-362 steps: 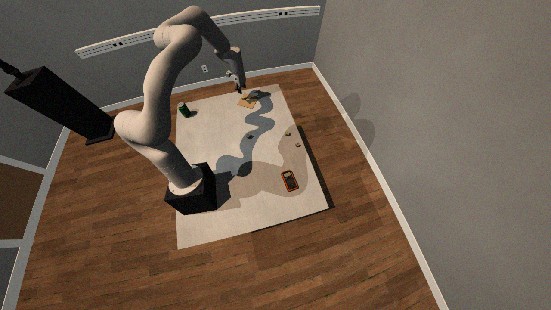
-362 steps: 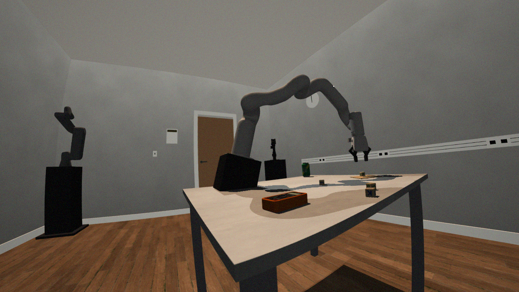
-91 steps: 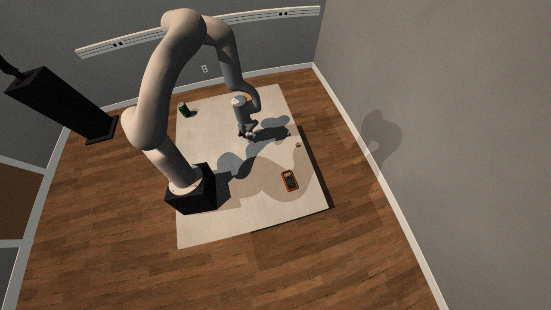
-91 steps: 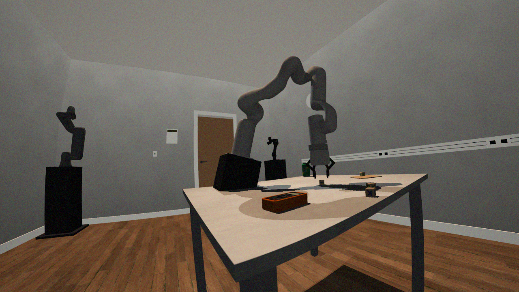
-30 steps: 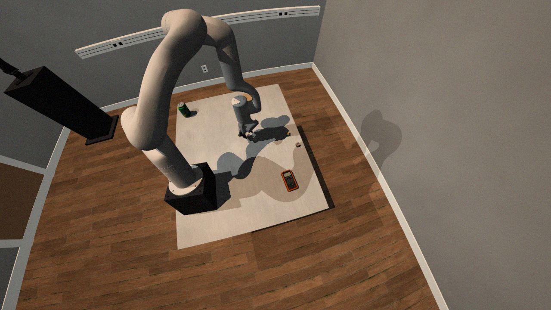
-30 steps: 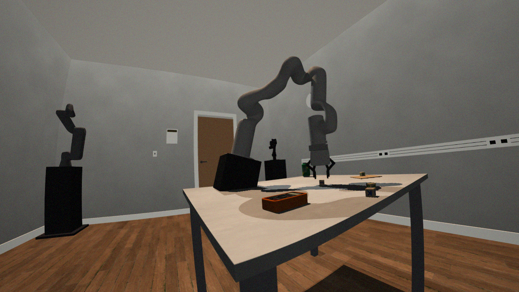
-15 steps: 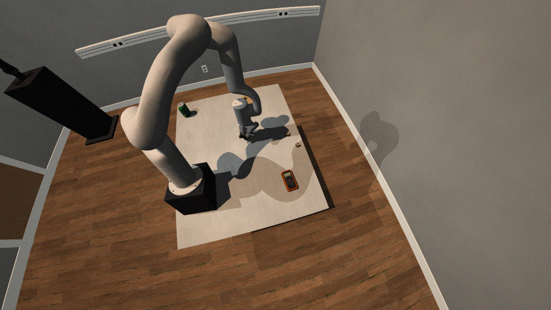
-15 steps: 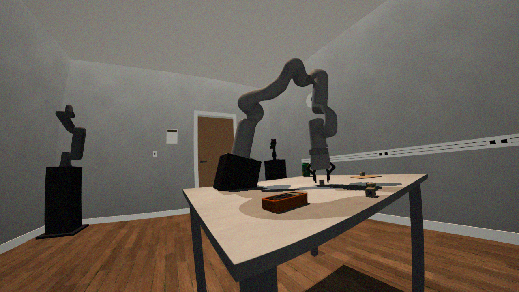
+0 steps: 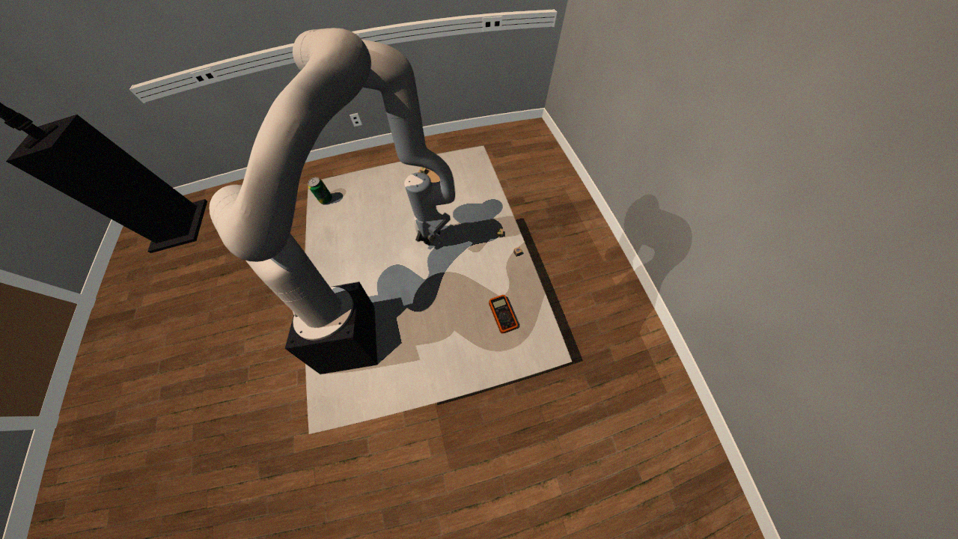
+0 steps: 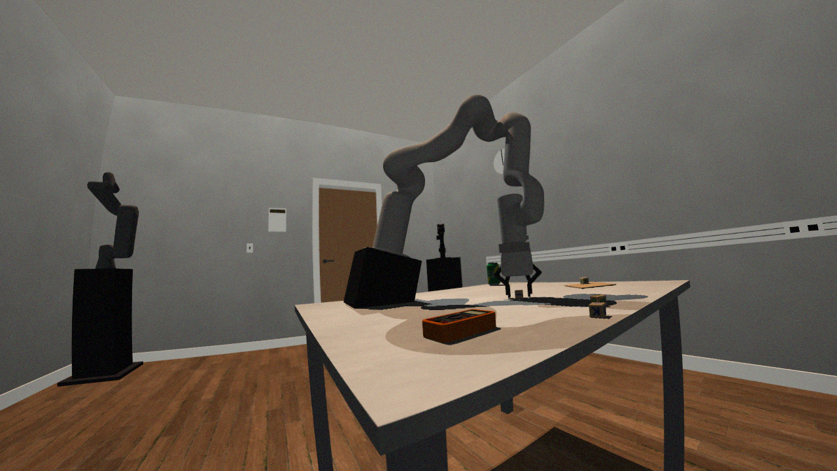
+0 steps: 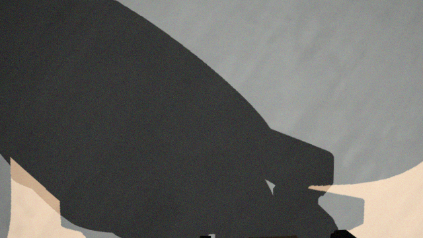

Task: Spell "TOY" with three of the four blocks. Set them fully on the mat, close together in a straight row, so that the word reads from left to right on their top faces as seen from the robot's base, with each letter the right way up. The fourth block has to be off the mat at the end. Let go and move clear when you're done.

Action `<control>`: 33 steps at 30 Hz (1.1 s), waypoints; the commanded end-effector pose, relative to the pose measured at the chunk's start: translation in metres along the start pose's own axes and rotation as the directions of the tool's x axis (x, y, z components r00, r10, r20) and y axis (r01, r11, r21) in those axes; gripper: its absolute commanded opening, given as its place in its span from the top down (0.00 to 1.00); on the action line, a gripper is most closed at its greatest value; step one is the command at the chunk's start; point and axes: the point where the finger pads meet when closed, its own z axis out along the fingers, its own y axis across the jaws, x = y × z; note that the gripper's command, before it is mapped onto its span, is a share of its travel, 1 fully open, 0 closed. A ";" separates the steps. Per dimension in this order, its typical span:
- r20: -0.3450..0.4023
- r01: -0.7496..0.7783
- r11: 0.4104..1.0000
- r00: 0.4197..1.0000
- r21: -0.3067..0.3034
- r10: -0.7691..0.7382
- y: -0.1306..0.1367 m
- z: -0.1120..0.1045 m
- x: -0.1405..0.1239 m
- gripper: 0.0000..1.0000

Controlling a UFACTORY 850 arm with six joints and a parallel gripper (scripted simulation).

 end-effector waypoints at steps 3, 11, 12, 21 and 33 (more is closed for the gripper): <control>0.000 0.000 1.000 1.000 0.001 0.000 -0.001 0.000 0.000 0.36; 0.000 0.000 1.000 1.000 0.001 0.000 -0.001 0.000 0.000 0.36; 0.000 0.000 1.000 1.000 0.001 0.000 -0.001 0.000 0.000 0.36; 0.000 0.000 1.000 1.000 0.001 0.000 -0.001 0.000 0.000 0.36; 0.000 0.000 1.000 1.000 0.001 0.000 -0.001 0.000 0.000 0.57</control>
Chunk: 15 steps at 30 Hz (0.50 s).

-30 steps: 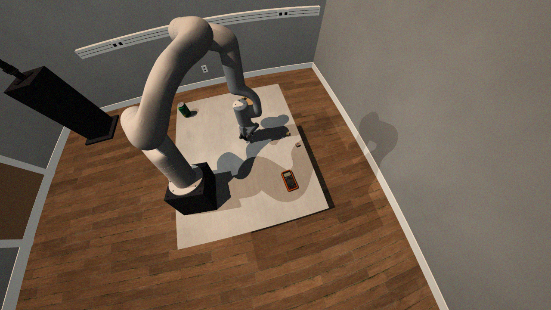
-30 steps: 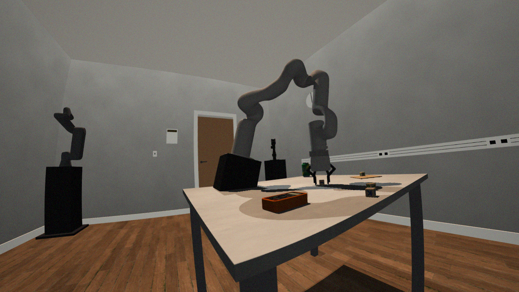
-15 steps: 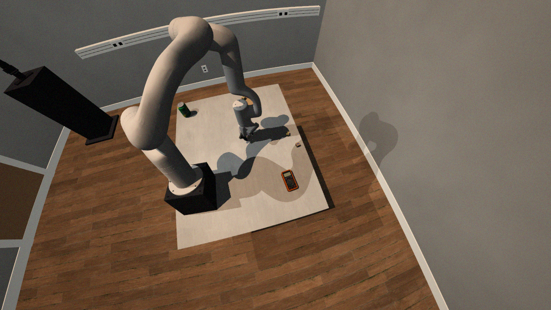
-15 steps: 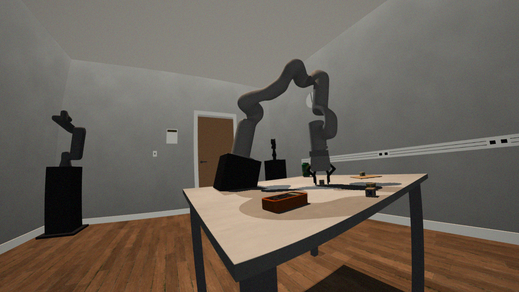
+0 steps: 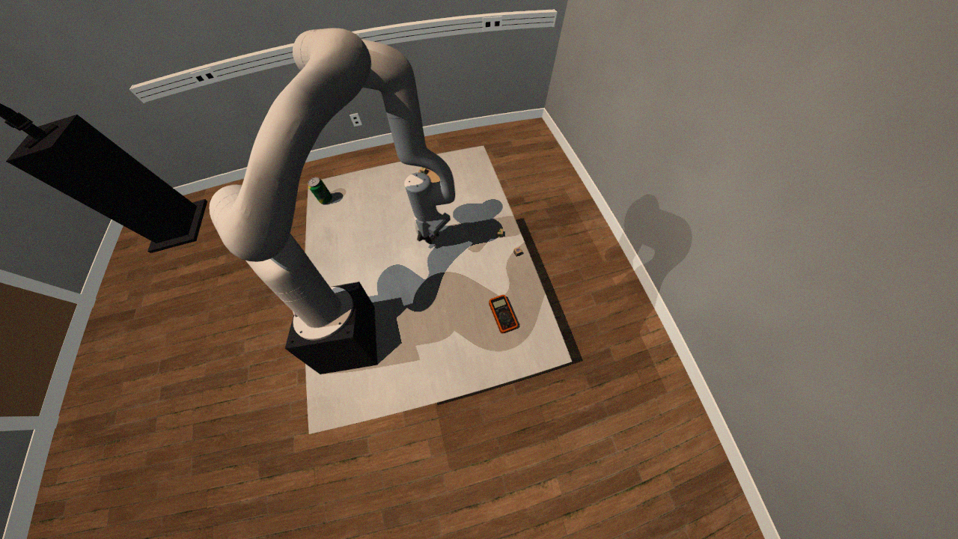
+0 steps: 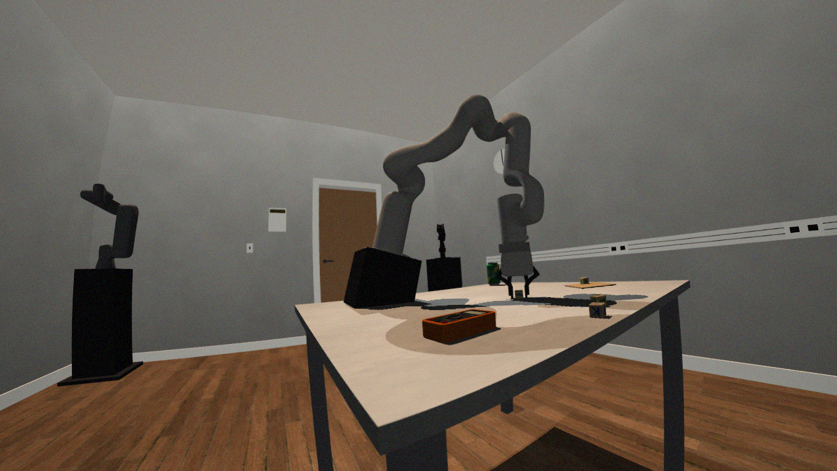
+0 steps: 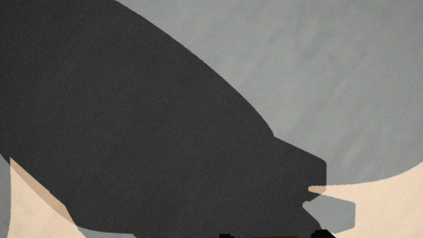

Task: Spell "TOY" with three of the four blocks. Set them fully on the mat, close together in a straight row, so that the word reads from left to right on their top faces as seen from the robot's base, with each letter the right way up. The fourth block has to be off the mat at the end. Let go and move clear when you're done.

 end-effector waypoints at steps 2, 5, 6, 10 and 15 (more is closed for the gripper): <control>0.000 0.000 1.000 1.000 0.001 0.000 -0.001 0.000 0.000 0.57; 0.000 0.000 1.000 1.000 0.001 0.000 -0.001 0.000 0.000 0.57; 0.000 0.000 1.000 1.000 0.001 0.000 -0.001 0.000 0.000 0.57; 0.000 0.000 1.000 1.000 0.001 0.000 -0.001 0.000 0.000 0.57; 0.000 0.000 1.000 1.000 0.001 0.000 -0.001 0.000 0.000 0.77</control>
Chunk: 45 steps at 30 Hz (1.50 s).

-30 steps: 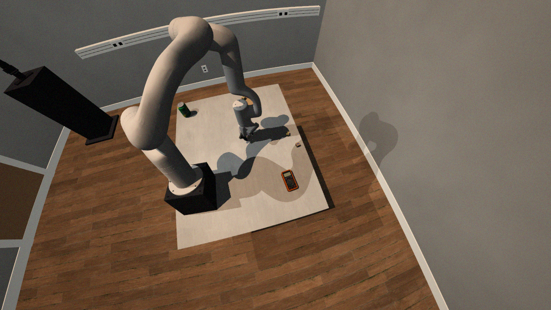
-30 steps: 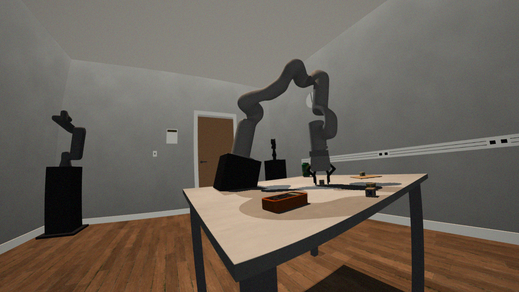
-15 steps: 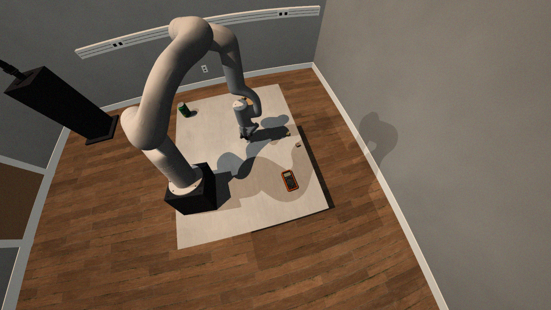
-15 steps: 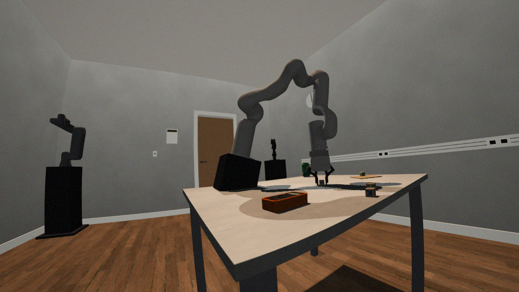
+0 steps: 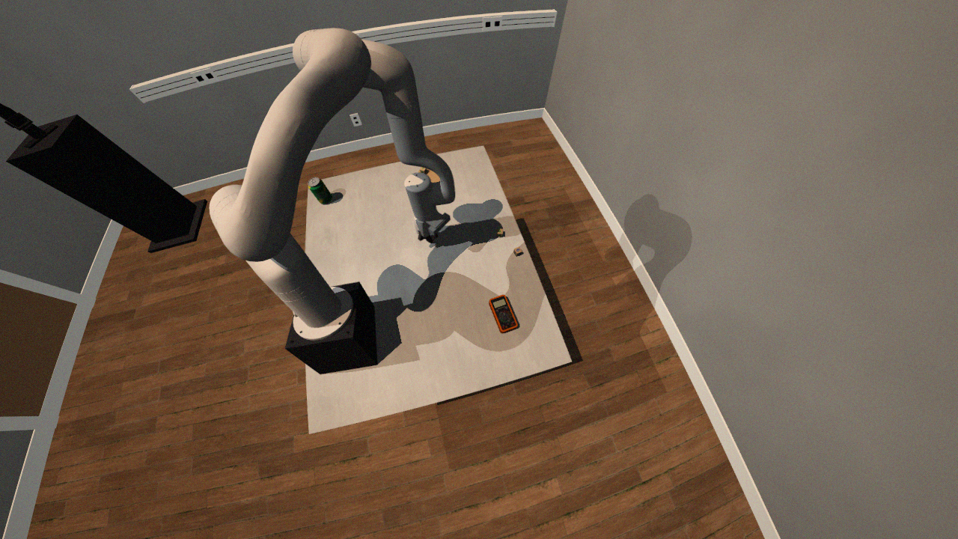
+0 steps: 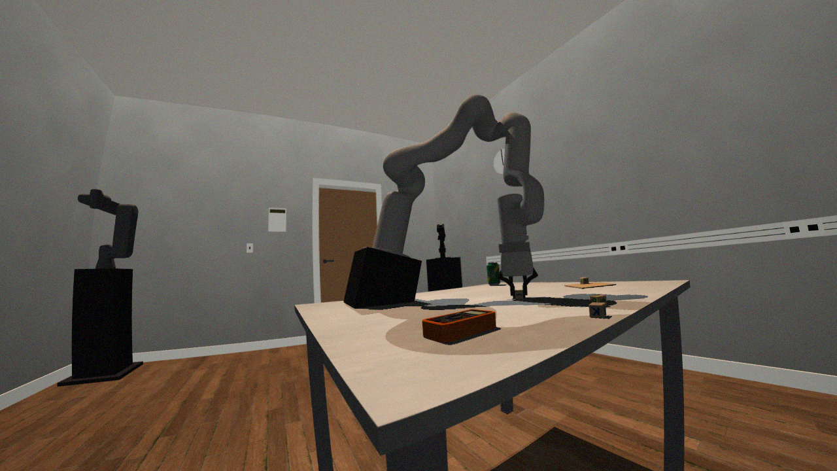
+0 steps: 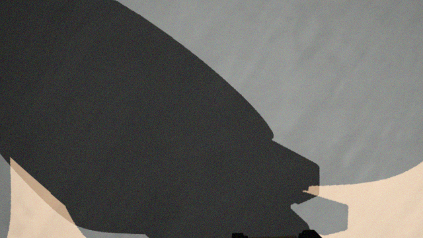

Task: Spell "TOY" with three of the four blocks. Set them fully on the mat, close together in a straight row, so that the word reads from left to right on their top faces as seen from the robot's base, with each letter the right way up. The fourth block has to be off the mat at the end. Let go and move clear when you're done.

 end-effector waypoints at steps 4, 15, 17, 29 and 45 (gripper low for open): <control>0.000 0.000 1.000 1.000 0.001 0.000 -0.001 0.000 0.000 0.77; 0.000 0.000 1.000 1.000 0.001 0.000 -0.001 0.000 0.000 0.77; 0.000 0.000 1.000 1.000 0.001 0.000 -0.001 0.000 0.000 0.77; 0.000 0.000 1.000 1.000 0.001 0.000 -0.001 0.000 0.000 0.77; 0.000 0.000 1.000 1.000 0.001 0.000 -0.001 -0.064 0.000 0.77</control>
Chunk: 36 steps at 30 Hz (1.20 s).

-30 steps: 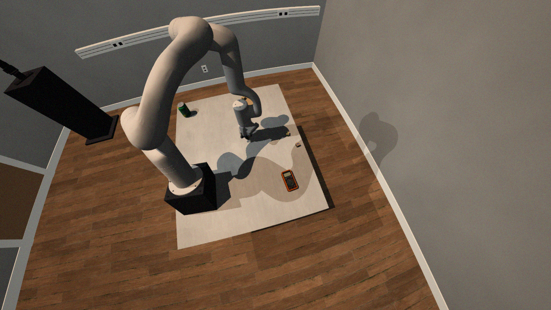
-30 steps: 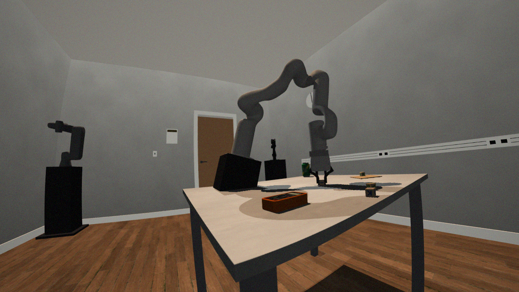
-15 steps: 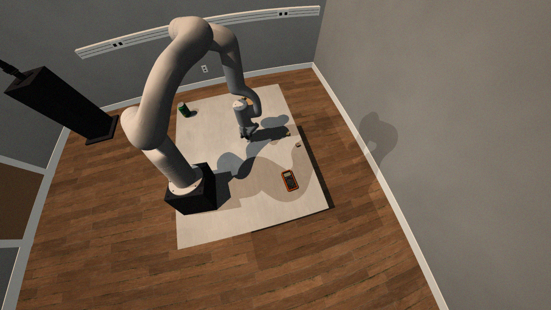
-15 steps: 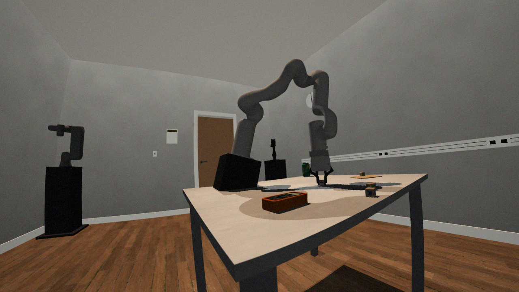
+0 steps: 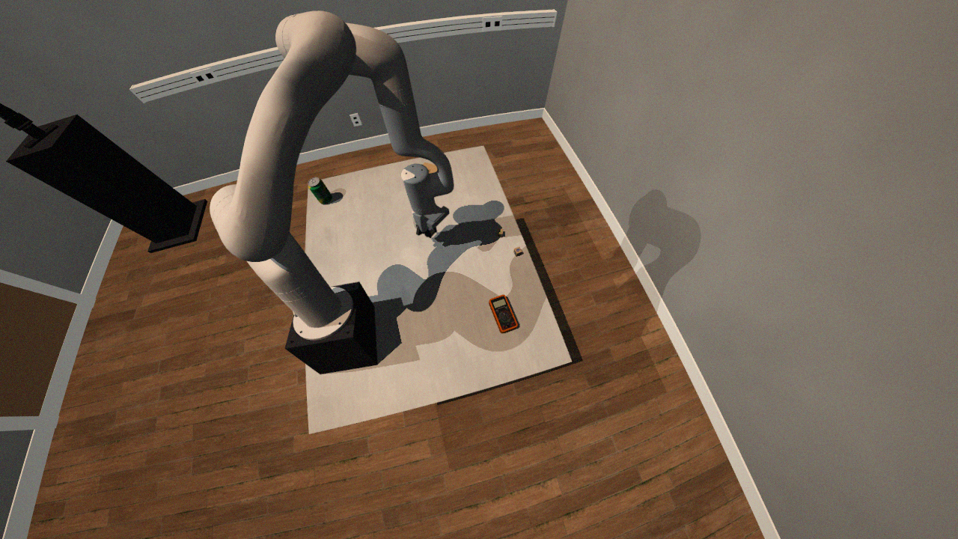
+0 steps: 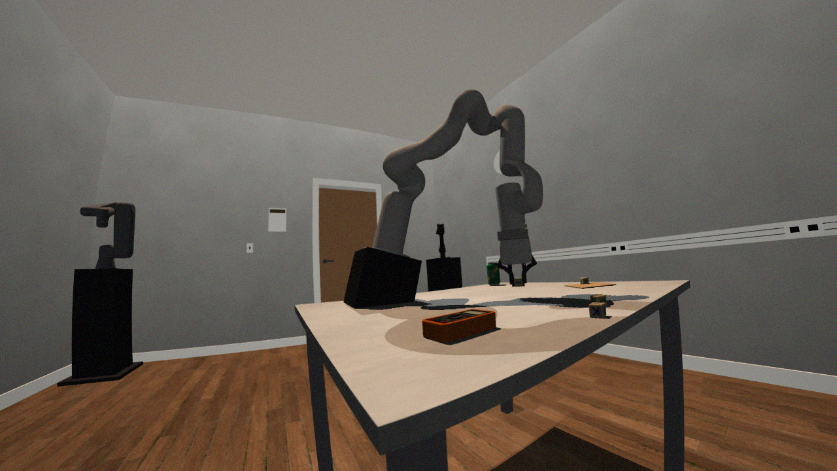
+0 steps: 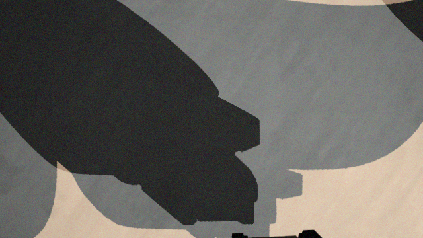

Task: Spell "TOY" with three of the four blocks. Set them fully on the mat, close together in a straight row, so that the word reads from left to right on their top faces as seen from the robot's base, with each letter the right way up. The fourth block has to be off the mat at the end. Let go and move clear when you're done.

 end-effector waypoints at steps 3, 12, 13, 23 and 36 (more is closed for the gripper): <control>0.004 -0.001 1.000 1.000 -0.005 0.001 -0.001 -0.044 0.000 0.77; 0.004 -0.001 1.000 1.000 -0.005 0.001 -0.001 -0.062 0.000 0.77; 0.004 -0.001 1.000 1.000 -0.005 0.001 -0.001 -0.062 0.000 0.77; 0.004 0.000 1.000 1.000 -0.005 0.000 -0.001 -0.062 0.000 0.77; 0.035 0.376 0.926 0.925 0.037 -0.378 -0.047 -0.058 -0.026 0.77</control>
